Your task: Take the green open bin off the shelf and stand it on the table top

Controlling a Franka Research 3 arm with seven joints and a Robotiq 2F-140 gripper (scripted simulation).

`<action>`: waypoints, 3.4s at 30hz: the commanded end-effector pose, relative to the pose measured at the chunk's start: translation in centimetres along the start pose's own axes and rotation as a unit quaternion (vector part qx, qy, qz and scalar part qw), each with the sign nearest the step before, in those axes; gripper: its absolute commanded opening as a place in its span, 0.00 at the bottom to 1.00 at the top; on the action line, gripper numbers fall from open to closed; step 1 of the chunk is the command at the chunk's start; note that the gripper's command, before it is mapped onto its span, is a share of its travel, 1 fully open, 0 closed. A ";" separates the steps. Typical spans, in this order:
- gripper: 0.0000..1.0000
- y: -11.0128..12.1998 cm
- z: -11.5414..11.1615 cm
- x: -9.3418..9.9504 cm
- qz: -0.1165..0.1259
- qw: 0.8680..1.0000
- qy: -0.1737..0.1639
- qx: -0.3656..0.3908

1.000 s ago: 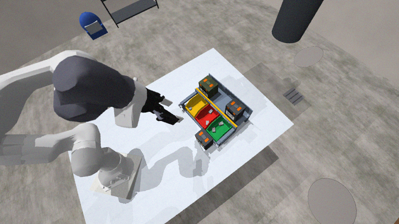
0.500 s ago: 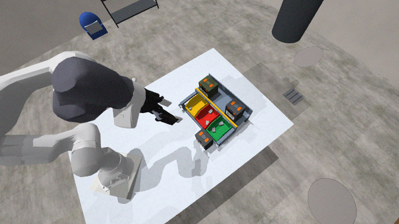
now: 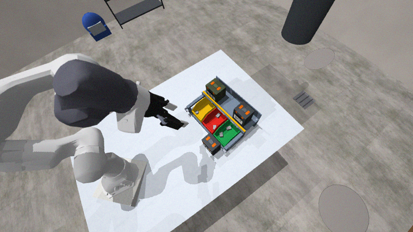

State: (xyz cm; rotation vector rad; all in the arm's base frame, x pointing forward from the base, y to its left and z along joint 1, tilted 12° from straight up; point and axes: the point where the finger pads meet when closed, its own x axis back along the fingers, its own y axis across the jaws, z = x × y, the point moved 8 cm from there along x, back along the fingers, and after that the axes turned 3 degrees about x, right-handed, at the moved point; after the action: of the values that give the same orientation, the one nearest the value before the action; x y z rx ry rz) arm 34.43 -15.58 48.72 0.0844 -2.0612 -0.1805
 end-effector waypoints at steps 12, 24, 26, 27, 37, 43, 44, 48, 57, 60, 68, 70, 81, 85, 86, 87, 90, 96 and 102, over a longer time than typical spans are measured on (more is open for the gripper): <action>0.57 0.0 0.1 0.0 0.001 1.000 0.000 0.000; 0.57 0.0 0.2 0.0 0.003 1.000 0.000 0.000; 0.57 0.0 0.2 0.0 0.003 1.000 0.000 0.000; 0.57 0.0 0.2 0.0 0.003 1.000 0.000 0.000; 0.57 0.1 0.2 0.0 0.001 1.000 0.000 0.000; 0.57 0.1 0.2 0.0 0.001 1.000 0.000 0.000; 0.57 0.1 0.2 0.0 0.001 1.000 0.000 0.000; 0.57 0.1 0.2 0.0 0.001 1.000 0.000 0.000; 0.57 0.1 0.2 0.0 0.001 1.000 0.000 0.000; 0.57 0.1 0.2 0.0 0.001 1.000 0.000 0.000; 0.57 0.1 0.2 0.0 0.001 1.000 0.000 0.000; 0.57 0.1 0.2 0.0 0.001 1.000 0.000 0.000; 0.57 0.1 0.2 0.0 0.001 1.000 0.000 0.000; 0.57 0.1 0.2 0.0 0.001 1.000 0.000 0.000; 0.57 0.1 0.2 0.0 0.001 1.000 0.000 0.000; 0.57 0.1 0.2 0.0 0.001 1.000 0.000 0.000; 0.57 0.1 0.2 0.0 0.001 1.000 0.000 0.000; 0.57 0.1 0.1 0.0 0.005 1.000 0.005 -0.025; 0.57 0.4 -0.3 0.0 0.024 0.992 0.023 -0.125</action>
State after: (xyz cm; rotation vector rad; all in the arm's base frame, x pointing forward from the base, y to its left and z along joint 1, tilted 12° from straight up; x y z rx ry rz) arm 34.66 -15.50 48.90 -0.0171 -2.0231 -0.2532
